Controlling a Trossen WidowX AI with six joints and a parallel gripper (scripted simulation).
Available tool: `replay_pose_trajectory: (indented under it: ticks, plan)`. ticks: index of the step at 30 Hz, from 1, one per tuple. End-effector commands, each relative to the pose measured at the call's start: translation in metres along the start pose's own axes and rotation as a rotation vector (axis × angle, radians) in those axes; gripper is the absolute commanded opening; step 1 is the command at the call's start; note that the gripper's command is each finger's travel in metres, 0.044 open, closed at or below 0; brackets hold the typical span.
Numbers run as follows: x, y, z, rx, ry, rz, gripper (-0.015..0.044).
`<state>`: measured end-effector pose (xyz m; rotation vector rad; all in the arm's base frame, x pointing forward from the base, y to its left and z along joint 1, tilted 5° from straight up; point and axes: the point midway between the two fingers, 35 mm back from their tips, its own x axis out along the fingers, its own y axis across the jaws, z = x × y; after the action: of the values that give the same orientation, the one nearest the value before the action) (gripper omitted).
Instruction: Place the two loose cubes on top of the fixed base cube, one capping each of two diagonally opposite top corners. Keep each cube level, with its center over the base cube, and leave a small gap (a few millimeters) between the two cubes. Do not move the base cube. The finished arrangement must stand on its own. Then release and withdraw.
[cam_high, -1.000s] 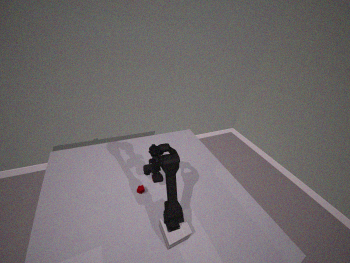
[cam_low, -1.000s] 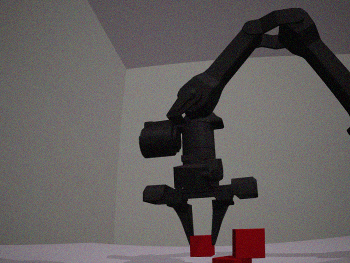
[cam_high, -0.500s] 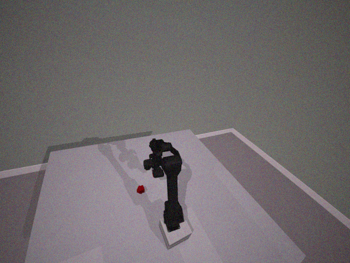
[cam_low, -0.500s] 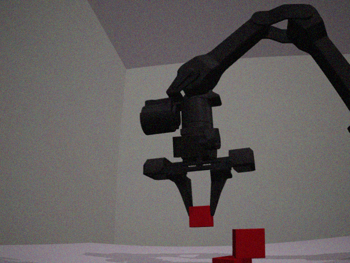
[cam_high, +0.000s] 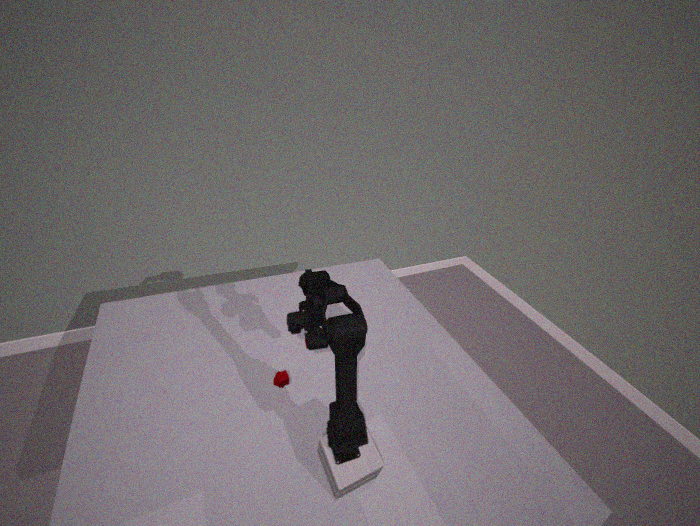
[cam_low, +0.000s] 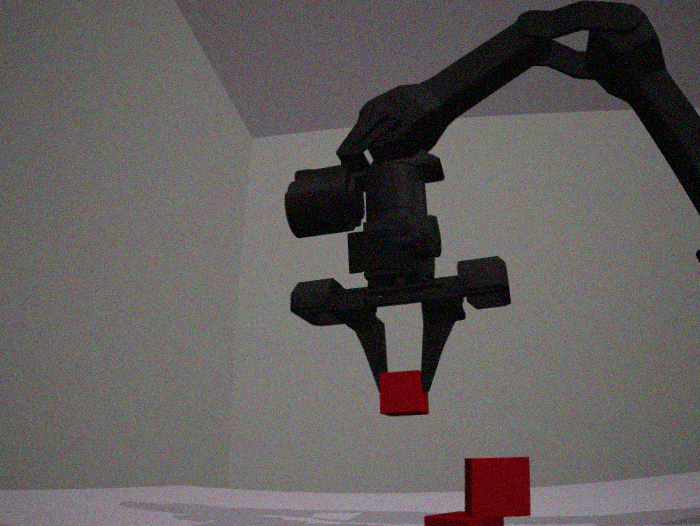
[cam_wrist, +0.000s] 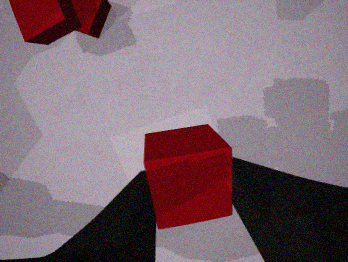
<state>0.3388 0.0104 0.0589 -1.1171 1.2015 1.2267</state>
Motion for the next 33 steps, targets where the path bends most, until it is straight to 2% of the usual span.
replay_pose_trajectory:
  ticks: [1, 33]
  plan:
    - [-0.004, 0.001, 0.007, 0.074, 0.002, -0.009, 0.0105]
    - [0.005, 0.025, 0.082, 0.949, -0.008, -0.004, 0.0105]
